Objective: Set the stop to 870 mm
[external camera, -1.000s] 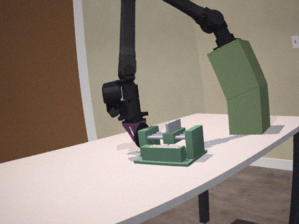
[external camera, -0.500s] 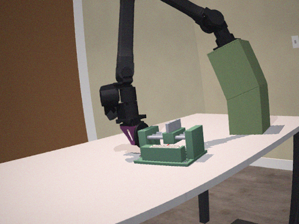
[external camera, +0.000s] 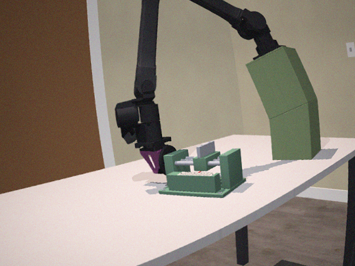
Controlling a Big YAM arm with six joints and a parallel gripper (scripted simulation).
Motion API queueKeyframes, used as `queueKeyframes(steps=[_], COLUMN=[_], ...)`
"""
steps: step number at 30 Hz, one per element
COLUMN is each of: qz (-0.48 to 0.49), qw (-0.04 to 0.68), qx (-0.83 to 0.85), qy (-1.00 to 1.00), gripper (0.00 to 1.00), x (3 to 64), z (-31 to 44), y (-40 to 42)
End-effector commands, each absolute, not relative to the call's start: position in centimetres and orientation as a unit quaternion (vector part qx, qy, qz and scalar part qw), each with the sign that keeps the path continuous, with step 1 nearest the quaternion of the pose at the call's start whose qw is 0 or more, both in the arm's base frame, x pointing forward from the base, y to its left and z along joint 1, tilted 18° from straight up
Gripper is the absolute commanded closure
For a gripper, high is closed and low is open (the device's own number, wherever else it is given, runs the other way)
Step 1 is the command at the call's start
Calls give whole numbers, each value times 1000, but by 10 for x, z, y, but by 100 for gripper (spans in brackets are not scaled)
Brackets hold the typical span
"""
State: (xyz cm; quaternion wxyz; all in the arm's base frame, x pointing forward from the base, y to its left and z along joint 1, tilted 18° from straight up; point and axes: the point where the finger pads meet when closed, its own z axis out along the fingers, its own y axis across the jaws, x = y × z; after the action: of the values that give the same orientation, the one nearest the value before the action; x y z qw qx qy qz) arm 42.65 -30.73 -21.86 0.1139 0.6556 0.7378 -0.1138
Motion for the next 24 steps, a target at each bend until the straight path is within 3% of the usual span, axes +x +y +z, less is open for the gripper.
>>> queueKeyframes(steps=[1, 24], qz=[-106, -107], qw=[124, 122], qx=[652, 652], qy=[740, 741], gripper=[94, 94], x=[450, 471], z=[-225, -215], y=[-304, -297])
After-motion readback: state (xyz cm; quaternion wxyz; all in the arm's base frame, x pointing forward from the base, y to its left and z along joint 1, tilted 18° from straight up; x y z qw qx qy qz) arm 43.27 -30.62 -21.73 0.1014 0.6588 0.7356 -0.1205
